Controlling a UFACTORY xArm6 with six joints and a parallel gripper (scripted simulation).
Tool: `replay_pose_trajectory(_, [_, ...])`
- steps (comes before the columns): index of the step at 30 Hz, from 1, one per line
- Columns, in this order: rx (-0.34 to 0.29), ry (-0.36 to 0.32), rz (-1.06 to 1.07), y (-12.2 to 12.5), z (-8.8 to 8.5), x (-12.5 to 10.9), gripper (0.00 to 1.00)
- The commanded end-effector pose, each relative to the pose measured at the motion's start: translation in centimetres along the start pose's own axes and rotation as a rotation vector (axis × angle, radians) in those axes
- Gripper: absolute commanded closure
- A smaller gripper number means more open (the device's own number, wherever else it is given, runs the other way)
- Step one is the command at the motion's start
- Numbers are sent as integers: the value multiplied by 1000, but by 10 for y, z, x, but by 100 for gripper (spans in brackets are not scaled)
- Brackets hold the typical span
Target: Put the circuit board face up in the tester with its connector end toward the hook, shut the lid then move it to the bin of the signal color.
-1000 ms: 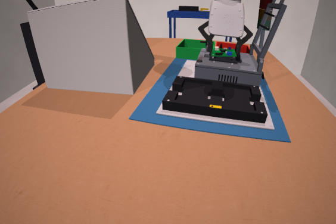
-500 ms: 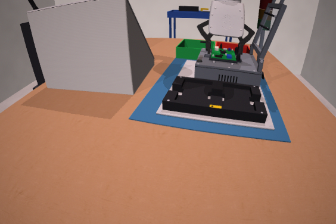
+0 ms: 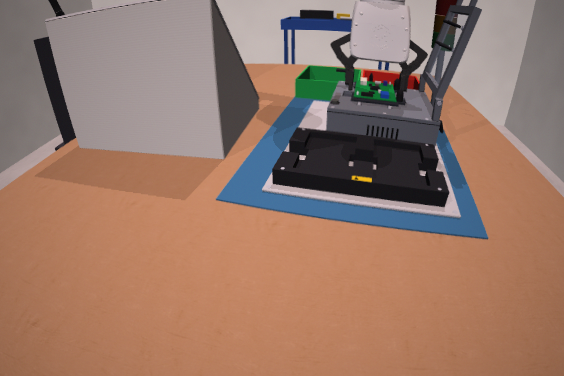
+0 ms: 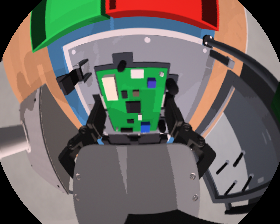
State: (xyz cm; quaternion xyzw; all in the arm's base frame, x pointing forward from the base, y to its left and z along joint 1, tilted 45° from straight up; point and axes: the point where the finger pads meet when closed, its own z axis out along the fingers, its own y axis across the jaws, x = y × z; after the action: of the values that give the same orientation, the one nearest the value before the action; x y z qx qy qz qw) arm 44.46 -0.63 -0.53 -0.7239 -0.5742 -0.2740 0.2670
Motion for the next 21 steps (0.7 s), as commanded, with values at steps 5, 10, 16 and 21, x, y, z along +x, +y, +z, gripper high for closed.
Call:
replay_pose_trajectory(5, [-3, -1, -1, 1, -1, 0, 0])
replay_pose_trajectory(10, [-3, -1, -1, 1, -1, 0, 0])
replay_pose_trajectory(16, [-3, -1, -1, 1, -3, 0, 0])
replay_pose_trajectory(21, [-3, -1, -1, 1, -12, 0, 0])
